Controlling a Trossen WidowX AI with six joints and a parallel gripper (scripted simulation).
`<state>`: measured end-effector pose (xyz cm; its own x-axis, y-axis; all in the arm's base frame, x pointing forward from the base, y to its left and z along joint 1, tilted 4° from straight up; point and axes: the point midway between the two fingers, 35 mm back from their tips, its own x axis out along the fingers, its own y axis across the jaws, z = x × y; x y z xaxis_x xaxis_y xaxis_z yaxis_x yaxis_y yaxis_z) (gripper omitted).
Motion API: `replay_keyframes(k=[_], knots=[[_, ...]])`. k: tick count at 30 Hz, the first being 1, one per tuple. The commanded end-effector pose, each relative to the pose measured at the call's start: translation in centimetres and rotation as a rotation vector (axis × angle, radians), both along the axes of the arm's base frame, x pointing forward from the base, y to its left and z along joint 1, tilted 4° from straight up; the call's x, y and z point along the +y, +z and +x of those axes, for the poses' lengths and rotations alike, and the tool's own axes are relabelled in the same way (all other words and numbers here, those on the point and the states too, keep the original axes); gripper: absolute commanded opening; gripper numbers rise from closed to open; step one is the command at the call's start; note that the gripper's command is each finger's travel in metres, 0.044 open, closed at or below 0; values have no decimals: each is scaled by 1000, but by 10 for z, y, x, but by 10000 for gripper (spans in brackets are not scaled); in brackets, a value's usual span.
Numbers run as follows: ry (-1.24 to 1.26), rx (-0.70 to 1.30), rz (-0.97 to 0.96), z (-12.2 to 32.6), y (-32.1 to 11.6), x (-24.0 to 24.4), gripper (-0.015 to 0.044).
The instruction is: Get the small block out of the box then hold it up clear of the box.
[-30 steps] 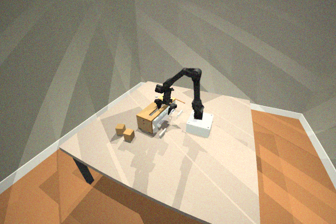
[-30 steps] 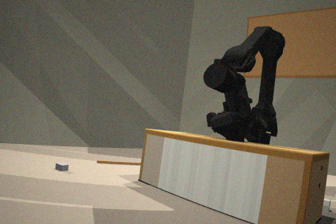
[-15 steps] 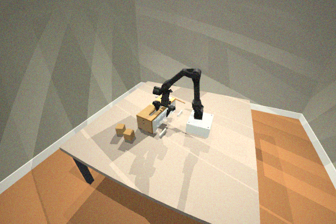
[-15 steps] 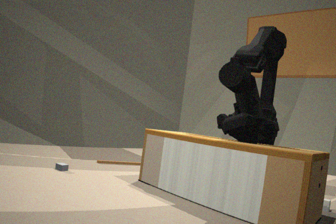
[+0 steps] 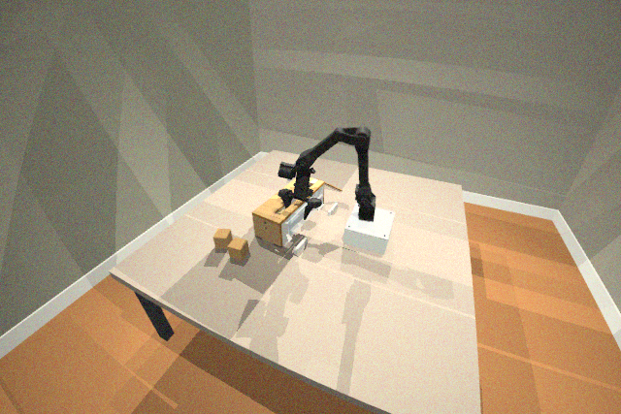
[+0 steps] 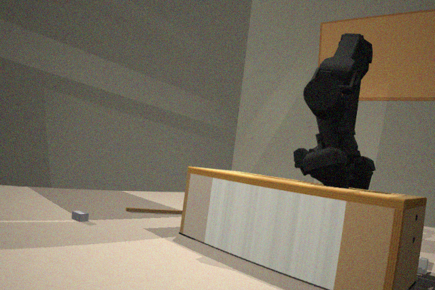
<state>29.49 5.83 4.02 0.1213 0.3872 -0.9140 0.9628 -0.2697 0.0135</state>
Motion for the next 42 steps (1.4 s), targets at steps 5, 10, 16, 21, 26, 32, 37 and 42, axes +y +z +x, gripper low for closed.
replay_keyframes(k=[5,10,16,21,26,32,37,42], knots=[[1,-6,3,6,3,16,400],[1,-6,4,9,4,24,400],[1,-6,5,11,5,35,400],[1,-6,6,14,6,44,400],[1,-6,7,16,6,49,400],[2,-4,7,16,21,48,400],[7,2,10,10,66,43,400],[8,2,10,10,68,43,400]])
